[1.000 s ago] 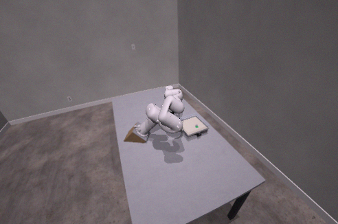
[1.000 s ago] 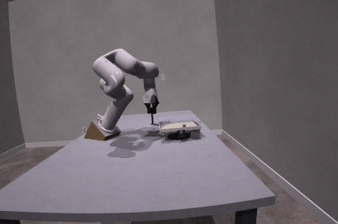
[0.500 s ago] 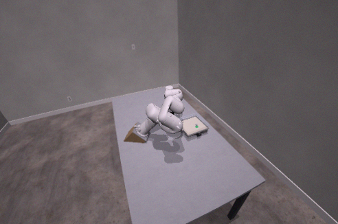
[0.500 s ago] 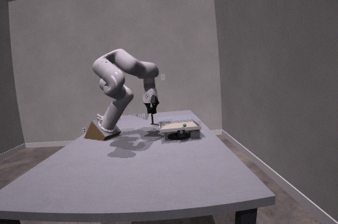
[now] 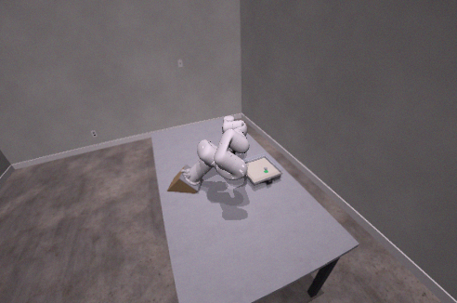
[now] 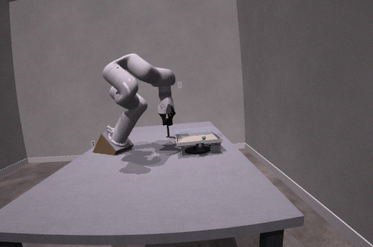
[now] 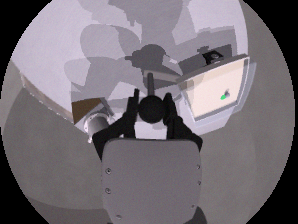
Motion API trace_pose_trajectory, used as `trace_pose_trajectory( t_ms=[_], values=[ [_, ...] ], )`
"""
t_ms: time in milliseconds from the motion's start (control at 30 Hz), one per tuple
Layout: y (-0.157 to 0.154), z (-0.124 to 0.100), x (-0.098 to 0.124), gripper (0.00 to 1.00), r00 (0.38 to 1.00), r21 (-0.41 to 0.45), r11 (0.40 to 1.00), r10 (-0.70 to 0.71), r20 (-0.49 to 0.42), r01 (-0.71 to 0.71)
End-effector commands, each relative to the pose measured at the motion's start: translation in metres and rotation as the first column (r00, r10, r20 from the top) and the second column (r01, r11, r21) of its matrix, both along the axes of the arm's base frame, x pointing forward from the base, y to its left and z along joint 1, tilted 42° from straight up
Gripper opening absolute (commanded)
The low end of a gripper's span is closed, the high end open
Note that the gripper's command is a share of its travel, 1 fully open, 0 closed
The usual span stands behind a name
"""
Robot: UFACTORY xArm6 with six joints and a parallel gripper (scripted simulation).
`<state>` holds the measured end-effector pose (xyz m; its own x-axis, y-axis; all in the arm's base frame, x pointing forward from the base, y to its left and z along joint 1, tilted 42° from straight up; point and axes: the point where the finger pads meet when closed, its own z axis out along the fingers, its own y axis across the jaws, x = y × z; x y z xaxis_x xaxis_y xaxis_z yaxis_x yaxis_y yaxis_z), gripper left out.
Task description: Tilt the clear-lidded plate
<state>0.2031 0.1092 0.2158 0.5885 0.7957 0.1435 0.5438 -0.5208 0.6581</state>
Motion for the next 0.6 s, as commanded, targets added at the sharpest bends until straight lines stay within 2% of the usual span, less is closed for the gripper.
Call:
trace_pose_trajectory(
  t_ms=[0,567],
  values=[
    [0.0020,0.0009,0.0001,0.00,1.000,0.005,1.000,0.003,0.000,-0.003],
    [-0.0004,0.0006,-0.0017,0.00,1.000,0.005,1.000,0.003,0.000,-0.003]
  ],
)
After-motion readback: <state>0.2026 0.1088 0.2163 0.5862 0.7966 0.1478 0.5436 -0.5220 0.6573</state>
